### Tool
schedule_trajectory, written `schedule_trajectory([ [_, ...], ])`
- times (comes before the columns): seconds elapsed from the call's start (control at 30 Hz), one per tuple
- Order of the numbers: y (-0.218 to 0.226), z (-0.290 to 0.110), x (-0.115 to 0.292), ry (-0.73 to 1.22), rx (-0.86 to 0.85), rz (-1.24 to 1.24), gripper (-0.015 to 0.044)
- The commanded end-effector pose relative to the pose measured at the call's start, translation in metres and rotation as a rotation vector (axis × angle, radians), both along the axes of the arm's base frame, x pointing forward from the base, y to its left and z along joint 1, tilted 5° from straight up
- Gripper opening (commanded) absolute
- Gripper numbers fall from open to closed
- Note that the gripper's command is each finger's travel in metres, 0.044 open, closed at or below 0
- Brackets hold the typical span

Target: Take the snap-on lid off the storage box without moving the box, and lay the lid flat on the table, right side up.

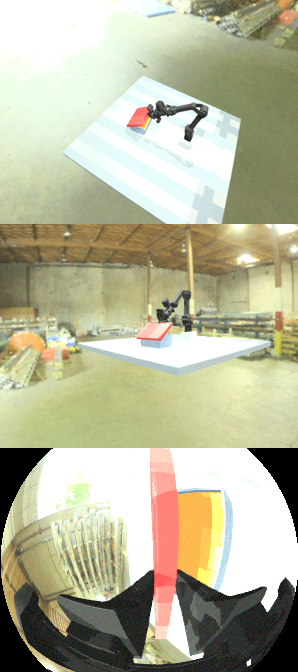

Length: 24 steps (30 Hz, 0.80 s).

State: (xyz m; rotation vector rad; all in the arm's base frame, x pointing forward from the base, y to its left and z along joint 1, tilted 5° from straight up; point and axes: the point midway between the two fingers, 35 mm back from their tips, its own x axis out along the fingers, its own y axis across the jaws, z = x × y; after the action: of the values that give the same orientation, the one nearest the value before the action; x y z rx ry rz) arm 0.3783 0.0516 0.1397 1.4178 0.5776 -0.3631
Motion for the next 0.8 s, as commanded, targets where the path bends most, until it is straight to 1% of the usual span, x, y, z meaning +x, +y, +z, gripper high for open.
schedule_trajectory([
  [0.0,0.001,0.007,0.005,-0.002,0.002,-0.003,0.0000],
  [0.2,0.002,0.015,0.011,-0.003,0.002,-0.003,0.0000],
  [0.77,0.003,0.037,0.011,-0.003,0.002,-0.003,0.0000],
])
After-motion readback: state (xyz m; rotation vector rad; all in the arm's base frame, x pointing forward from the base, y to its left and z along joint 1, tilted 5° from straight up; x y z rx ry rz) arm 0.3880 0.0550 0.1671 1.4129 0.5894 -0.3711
